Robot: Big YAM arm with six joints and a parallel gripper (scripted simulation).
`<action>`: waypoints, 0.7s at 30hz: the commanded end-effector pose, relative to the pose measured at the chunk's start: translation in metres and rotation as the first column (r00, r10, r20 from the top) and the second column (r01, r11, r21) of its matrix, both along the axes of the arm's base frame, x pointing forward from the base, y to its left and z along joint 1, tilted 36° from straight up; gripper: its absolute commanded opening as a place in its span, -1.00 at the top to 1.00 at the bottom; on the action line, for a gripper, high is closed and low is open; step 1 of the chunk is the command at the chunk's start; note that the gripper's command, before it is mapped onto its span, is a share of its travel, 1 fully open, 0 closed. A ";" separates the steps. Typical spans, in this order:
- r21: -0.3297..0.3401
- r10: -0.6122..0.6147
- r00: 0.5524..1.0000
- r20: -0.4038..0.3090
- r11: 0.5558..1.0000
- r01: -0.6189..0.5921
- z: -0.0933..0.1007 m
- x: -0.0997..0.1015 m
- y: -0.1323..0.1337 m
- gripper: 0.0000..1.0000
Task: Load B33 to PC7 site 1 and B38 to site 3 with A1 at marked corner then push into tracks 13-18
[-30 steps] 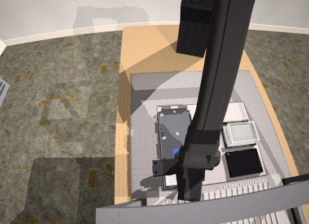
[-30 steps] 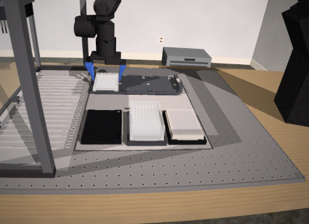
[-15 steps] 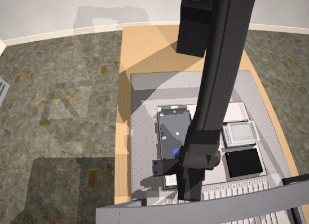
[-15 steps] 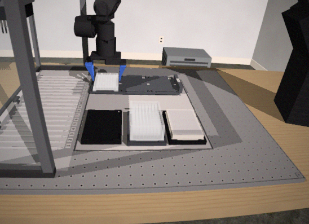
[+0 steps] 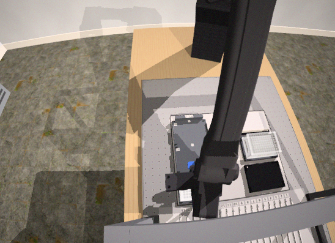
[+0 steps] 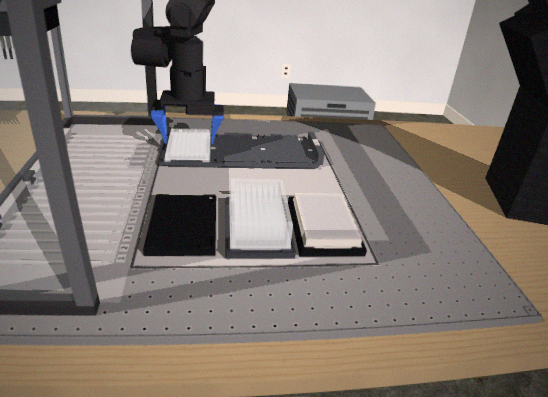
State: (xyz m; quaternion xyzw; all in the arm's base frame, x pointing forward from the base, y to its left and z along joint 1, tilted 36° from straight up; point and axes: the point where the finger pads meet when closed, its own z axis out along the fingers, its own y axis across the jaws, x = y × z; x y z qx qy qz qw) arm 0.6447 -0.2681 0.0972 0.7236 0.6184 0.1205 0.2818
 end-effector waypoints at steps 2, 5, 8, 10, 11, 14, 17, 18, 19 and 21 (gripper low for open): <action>-0.012 -0.013 1.000 0.025 1.000 0.014 0.031 -0.010 -0.009 -0.92; -0.012 -0.014 1.000 0.026 1.000 0.014 0.034 -0.011 -0.008 -0.92; -0.011 -0.016 1.000 0.026 1.000 0.016 0.041 -0.017 -0.006 -0.92; -0.010 -0.017 0.999 0.026 1.000 0.018 0.047 -0.021 -0.004 -0.92; -0.010 -0.018 0.999 0.027 1.000 0.018 0.049 -0.022 -0.003 -0.92; -0.009 -0.020 0.999 0.027 1.000 0.021 0.057 -0.028 0.000 -0.92; -0.008 -0.022 0.999 0.028 1.000 0.023 0.065 -0.033 0.002 -0.92; -0.008 -0.022 0.999 0.028 1.000 0.022 0.068 -0.035 0.004 -0.92; -0.008 -0.021 0.999 0.028 1.000 0.022 0.070 -0.036 0.006 -0.92; -0.008 -0.020 0.999 0.028 1.000 0.021 0.073 -0.038 0.007 -0.92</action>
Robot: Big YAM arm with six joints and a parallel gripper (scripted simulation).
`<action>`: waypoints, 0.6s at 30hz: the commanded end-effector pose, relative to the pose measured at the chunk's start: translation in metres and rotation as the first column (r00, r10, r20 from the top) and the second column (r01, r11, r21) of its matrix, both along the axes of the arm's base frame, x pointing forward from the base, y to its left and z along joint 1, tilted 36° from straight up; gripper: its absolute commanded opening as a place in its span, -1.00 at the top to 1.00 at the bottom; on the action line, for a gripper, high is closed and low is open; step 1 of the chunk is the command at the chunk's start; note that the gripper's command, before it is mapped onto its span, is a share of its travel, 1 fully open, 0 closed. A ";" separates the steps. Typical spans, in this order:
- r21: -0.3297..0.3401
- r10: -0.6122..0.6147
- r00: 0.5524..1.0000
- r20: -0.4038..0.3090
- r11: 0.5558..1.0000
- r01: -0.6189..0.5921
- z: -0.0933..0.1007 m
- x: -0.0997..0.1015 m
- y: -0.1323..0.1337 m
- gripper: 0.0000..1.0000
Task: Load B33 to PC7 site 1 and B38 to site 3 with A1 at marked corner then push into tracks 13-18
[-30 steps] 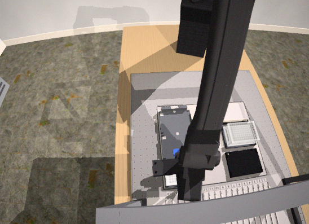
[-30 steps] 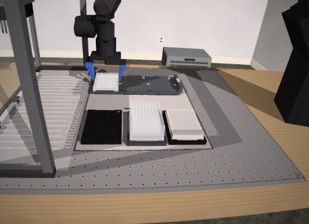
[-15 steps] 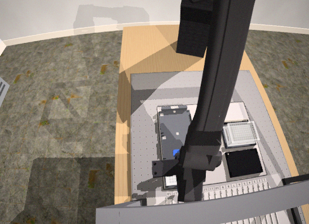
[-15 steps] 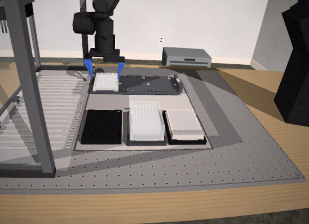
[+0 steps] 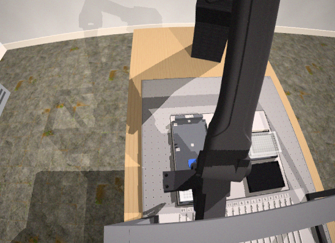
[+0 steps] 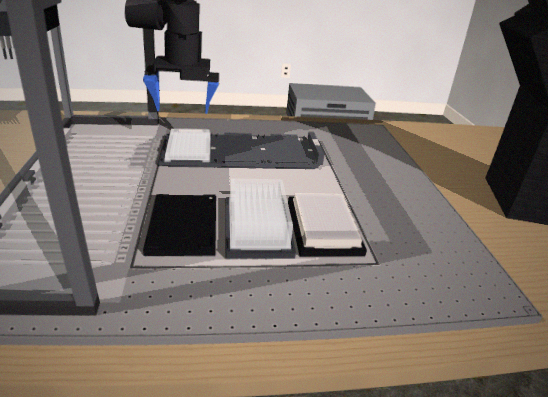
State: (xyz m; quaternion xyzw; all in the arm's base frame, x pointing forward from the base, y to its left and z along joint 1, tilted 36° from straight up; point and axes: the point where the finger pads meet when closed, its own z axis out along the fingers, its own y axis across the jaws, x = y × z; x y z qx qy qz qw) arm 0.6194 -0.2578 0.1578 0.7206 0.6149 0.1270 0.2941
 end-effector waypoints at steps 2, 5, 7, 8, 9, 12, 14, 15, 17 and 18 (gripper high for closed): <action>0.016 -0.018 0.999 -0.036 1.000 0.018 -0.009 -0.013 -0.002 -0.92; 0.016 -0.022 1.000 0.006 1.000 0.022 0.018 -0.015 0.024 -1.00; 0.009 -0.021 0.999 0.029 1.000 0.021 0.014 -0.016 0.032 -1.00; 0.010 -0.021 0.999 0.029 1.000 0.021 0.011 -0.018 0.038 -1.00; 0.010 -0.021 0.999 0.028 1.000 0.021 0.007 -0.021 0.043 -1.00; 0.012 -0.021 0.999 0.028 1.000 0.021 -0.004 -0.028 0.058 -1.00; 0.015 -0.021 1.000 0.018 1.000 0.020 -0.017 -0.033 0.069 -1.00; 0.014 -0.021 1.000 0.023 1.000 0.020 -0.017 -0.036 0.074 -1.00; 0.013 -0.020 0.999 0.026 1.000 0.020 -0.019 -0.039 0.079 -1.00; 0.013 -0.020 0.999 0.026 1.000 0.020 -0.019 -0.039 0.079 -1.00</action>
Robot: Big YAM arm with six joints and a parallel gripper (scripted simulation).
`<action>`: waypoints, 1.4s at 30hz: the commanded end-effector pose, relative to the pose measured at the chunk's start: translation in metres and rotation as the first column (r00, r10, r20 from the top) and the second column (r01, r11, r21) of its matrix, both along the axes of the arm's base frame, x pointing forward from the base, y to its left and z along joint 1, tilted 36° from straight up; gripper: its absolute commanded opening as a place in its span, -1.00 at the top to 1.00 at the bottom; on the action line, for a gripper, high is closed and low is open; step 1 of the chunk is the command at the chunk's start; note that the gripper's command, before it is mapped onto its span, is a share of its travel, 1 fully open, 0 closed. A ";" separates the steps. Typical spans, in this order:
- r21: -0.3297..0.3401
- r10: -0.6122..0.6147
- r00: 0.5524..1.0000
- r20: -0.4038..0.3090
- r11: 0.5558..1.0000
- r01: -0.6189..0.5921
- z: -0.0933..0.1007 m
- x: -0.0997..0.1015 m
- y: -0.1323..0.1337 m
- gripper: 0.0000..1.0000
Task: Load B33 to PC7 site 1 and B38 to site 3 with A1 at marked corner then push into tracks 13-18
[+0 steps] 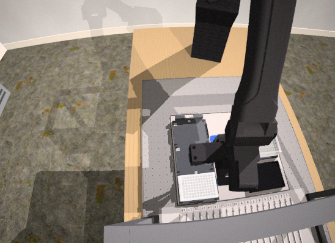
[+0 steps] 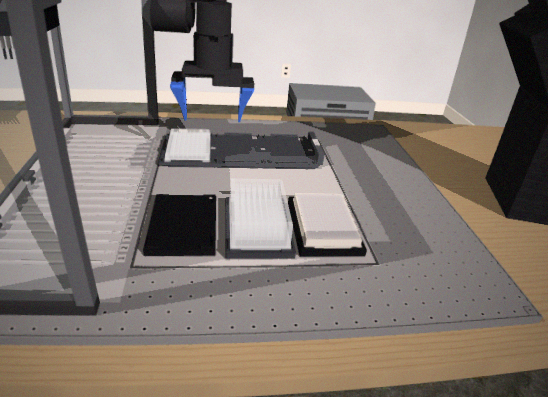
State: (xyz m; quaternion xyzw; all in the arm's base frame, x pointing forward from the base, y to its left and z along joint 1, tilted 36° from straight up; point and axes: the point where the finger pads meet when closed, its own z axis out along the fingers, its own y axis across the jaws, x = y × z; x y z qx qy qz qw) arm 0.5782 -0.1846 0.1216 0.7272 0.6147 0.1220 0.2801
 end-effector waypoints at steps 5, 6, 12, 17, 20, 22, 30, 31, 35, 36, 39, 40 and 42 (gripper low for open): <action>-0.002 -0.012 0.999 0.051 1.000 0.012 -0.001 -0.010 0.032 -1.00; -0.002 -0.012 0.999 0.051 1.000 0.012 -0.004 -0.013 0.037 -1.00; 0.003 -0.012 0.999 0.034 1.000 0.012 -0.034 -0.029 0.069 -1.00; 0.003 -0.011 0.999 0.048 1.000 0.011 -0.037 -0.036 0.084 -1.00; 0.004 -0.011 0.999 0.048 1.000 0.011 -0.048 -0.044 0.100 -1.00; 0.006 -0.011 0.999 0.037 1.000 0.011 -0.060 -0.050 0.110 -1.00; 0.007 -0.010 1.000 0.006 1.000 0.010 -0.102 -0.075 0.152 -1.00; 0.007 -0.010 1.000 0.006 1.000 0.010 -0.105 -0.077 0.157 -1.00; 0.007 -0.010 1.000 0.006 1.000 0.010 -0.112 -0.083 0.168 -1.00; 0.007 -0.010 1.000 0.006 1.000 0.009 -0.115 -0.086 0.173 -1.00; 0.007 -0.009 1.000 0.006 1.000 0.009 -0.125 -0.094 0.188 -1.00; 0.007 -0.009 1.000 0.006 1.000 0.009 -0.128 -0.097 0.193 -1.00; 0.007 -0.009 1.000 0.005 1.000 0.009 -0.135 -0.102 0.204 -1.00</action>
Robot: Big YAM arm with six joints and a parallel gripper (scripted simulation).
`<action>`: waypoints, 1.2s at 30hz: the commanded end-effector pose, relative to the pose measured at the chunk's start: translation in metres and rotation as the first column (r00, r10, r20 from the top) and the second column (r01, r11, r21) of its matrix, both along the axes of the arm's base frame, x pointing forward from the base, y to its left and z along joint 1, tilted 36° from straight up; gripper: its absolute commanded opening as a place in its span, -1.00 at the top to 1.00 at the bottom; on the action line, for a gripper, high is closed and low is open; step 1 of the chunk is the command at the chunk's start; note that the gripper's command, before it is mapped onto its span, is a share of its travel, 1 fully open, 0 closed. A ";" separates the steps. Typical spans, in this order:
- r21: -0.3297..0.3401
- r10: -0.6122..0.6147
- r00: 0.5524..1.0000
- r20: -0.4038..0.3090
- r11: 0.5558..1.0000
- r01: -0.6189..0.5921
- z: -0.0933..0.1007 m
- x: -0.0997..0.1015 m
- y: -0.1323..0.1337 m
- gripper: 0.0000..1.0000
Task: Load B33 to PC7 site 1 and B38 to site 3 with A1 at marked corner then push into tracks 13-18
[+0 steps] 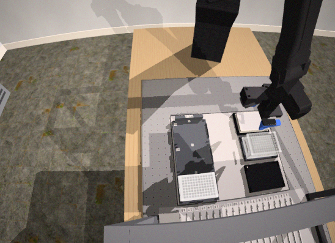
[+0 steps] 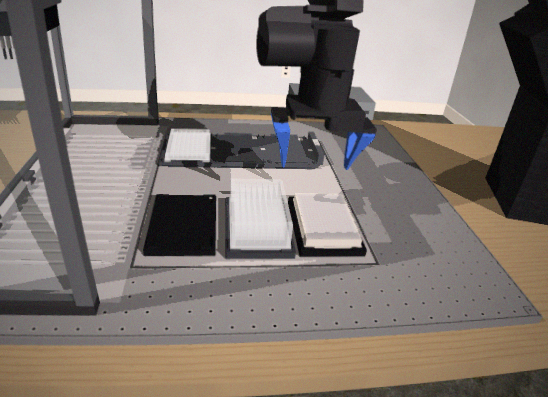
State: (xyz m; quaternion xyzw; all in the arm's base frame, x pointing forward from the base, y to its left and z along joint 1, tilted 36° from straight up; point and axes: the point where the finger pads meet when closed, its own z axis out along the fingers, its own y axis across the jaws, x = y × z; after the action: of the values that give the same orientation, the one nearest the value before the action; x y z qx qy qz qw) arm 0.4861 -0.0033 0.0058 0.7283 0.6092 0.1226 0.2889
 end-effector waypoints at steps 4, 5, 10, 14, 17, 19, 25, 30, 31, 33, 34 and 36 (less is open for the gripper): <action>0.017 0.003 1.000 -0.009 1.000 -0.003 -0.024 -0.014 0.031 -1.00; 0.017 0.000 1.000 -0.009 1.000 0.000 -0.024 -0.014 0.029 -1.00; 0.023 -0.023 1.000 0.007 0.999 0.023 -0.025 -0.001 0.017 -1.00; 0.013 -0.005 1.000 0.000 1.000 0.005 -0.034 0.004 0.014 -1.00; 0.013 -0.005 1.000 -0.001 1.000 0.005 -0.041 0.008 0.012 -1.00; 0.013 -0.005 1.000 -0.002 1.000 0.005 -0.046 0.010 0.010 -1.00; 0.013 -0.005 1.000 -0.004 1.000 0.005 -0.057 0.016 0.006 -1.00; 0.012 -0.005 1.000 -0.005 1.000 0.005 -0.066 0.021 0.004 -1.00; 0.011 -0.005 1.000 -0.004 1.000 0.006 -0.066 0.021 0.003 -1.00; 0.013 -0.008 1.000 -0.004 1.000 0.008 -0.066 0.021 0.003 -1.00; 0.014 -0.009 1.000 -0.003 1.000 0.009 -0.066 0.021 0.003 -1.00; 0.014 -0.009 1.000 -0.005 1.000 0.009 -0.066 0.020 0.003 -1.00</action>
State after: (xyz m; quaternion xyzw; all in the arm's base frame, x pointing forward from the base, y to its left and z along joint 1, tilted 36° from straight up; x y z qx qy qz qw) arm 0.5017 0.0097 -0.0570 0.7299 0.6114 0.1236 0.2796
